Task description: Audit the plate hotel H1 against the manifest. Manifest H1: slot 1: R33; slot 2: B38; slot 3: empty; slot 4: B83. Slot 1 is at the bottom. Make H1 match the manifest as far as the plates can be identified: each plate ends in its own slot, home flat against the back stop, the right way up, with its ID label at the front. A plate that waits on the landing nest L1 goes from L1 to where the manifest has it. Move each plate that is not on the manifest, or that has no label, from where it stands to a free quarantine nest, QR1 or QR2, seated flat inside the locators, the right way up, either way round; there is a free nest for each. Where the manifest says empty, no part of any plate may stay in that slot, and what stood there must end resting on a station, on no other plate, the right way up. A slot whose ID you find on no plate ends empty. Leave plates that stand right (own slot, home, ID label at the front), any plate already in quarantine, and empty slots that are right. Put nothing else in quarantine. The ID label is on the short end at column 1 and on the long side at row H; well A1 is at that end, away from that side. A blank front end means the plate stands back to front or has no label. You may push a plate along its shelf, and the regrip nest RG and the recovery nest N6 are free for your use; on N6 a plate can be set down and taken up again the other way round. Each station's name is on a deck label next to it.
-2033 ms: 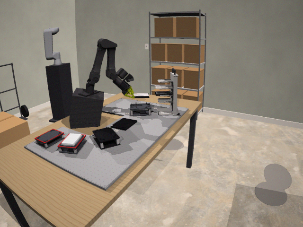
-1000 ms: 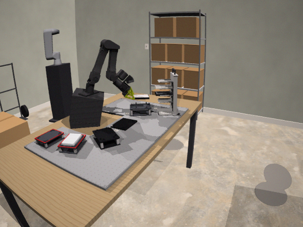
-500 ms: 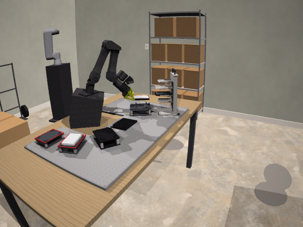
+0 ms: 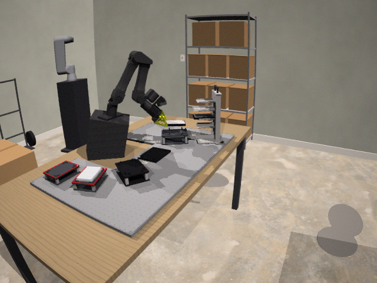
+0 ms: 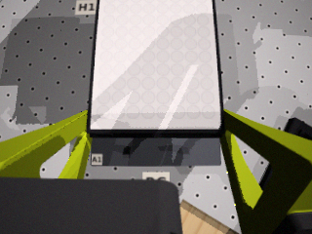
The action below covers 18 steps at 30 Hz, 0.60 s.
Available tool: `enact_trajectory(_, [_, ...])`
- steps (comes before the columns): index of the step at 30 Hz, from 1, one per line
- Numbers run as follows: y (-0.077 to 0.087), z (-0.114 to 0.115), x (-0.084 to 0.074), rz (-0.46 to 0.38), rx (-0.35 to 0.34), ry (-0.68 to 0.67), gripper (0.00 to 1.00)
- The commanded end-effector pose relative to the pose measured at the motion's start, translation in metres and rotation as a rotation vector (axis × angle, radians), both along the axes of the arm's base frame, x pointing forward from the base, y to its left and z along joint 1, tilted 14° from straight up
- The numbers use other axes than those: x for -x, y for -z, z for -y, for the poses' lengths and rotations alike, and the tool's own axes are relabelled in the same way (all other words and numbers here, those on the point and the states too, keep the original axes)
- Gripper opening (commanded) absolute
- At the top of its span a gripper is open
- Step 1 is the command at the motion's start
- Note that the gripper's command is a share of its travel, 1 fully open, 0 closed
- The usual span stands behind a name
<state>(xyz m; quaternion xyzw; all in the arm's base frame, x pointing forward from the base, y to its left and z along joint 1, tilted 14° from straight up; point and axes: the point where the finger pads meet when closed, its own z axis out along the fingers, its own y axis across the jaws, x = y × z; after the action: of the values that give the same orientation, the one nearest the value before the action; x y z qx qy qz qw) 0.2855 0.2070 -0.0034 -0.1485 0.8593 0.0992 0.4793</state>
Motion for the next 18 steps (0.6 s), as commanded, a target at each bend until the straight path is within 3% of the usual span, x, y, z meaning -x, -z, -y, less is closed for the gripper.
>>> enact_trajectory(1, [0.0024, 0.002, -0.0019, 0.006, -0.002, 0.005, 0.86])
enact_trajectory(18, [0.0036, -0.0043, -0.0105, 0.024, -0.02, 0.009, 0.86])
